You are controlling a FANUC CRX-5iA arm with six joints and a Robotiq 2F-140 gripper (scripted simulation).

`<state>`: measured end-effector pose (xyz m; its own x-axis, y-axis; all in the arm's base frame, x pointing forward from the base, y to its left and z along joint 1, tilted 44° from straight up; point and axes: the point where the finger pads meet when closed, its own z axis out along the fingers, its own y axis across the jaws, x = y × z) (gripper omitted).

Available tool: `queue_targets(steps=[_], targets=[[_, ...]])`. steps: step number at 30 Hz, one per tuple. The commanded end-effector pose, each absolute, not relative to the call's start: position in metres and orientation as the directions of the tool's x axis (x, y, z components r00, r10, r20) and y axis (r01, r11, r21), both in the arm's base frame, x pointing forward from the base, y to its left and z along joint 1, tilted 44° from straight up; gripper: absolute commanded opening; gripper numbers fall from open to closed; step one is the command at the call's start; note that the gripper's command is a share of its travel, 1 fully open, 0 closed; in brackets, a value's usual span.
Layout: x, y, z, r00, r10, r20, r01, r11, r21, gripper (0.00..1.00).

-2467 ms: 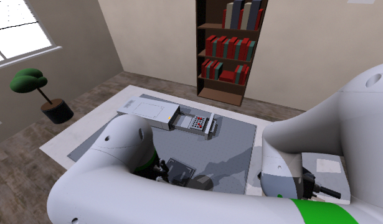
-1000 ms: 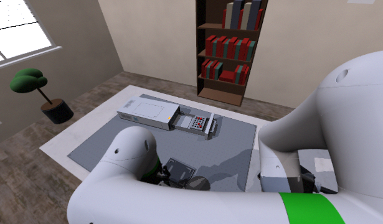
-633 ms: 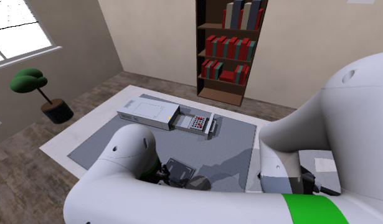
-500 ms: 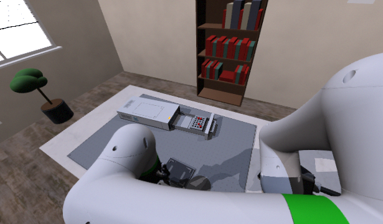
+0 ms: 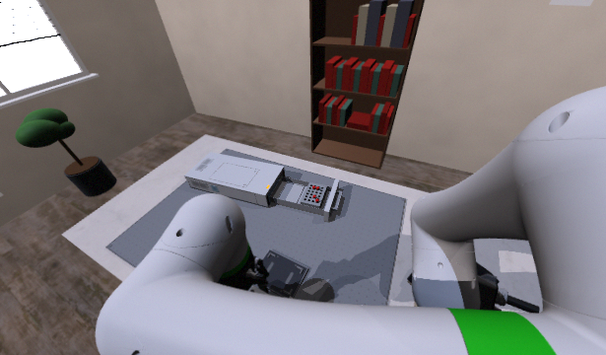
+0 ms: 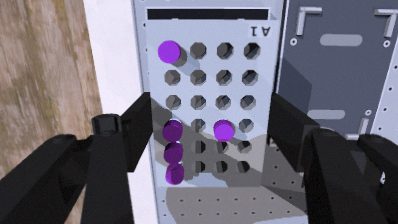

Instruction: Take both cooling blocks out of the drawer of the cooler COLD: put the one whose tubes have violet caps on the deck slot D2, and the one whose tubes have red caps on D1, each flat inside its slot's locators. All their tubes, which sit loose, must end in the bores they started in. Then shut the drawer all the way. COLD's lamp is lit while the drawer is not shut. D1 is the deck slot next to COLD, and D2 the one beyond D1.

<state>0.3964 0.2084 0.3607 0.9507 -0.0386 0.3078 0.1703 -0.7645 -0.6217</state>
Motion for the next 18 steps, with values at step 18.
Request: queue_targets(steps=[18], targets=[[0.3981, 0.2114, 0.3574, 0.95, -0.039, 0.309, 0.171, -0.765, -0.622, 0.1]])
